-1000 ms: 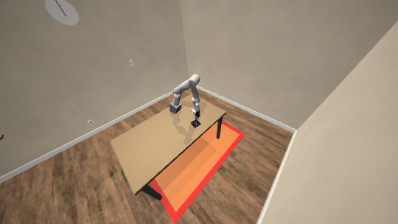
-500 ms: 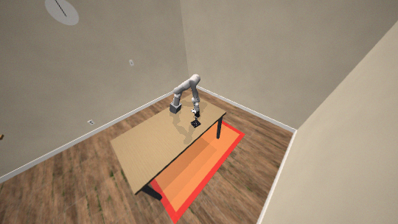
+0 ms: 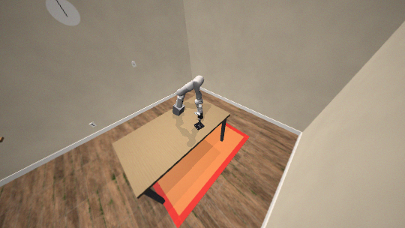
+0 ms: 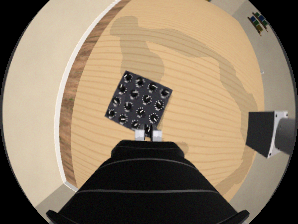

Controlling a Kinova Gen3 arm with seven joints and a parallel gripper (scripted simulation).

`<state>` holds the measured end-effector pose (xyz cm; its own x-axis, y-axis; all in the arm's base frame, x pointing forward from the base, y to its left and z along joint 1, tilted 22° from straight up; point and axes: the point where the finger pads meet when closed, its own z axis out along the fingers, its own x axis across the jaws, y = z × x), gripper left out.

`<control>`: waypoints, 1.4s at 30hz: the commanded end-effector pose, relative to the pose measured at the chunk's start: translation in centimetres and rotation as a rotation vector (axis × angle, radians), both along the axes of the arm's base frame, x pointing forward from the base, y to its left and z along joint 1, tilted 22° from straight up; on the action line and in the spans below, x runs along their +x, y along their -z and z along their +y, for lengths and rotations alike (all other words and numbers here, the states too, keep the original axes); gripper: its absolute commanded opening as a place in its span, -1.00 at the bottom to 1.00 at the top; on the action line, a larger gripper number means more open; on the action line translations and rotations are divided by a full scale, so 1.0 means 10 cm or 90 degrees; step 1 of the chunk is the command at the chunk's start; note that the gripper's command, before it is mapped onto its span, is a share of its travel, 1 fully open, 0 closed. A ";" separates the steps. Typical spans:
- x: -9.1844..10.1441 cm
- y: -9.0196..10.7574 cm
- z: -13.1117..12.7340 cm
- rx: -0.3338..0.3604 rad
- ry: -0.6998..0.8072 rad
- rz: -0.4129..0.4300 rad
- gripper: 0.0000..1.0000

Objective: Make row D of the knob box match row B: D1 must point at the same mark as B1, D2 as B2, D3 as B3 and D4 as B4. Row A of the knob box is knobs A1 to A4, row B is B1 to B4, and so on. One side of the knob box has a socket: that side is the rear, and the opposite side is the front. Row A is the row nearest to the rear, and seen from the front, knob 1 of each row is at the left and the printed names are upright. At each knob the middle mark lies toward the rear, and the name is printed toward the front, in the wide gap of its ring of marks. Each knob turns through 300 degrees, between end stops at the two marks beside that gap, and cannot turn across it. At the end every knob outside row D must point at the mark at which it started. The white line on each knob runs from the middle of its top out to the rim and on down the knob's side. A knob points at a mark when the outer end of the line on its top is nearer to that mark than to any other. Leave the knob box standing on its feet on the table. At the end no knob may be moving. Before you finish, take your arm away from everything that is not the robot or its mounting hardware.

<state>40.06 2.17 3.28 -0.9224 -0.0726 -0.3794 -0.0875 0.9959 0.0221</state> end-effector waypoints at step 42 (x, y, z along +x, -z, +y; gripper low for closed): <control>0.01 0.00 0.00 -0.157 -0.378 -0.024 -0.40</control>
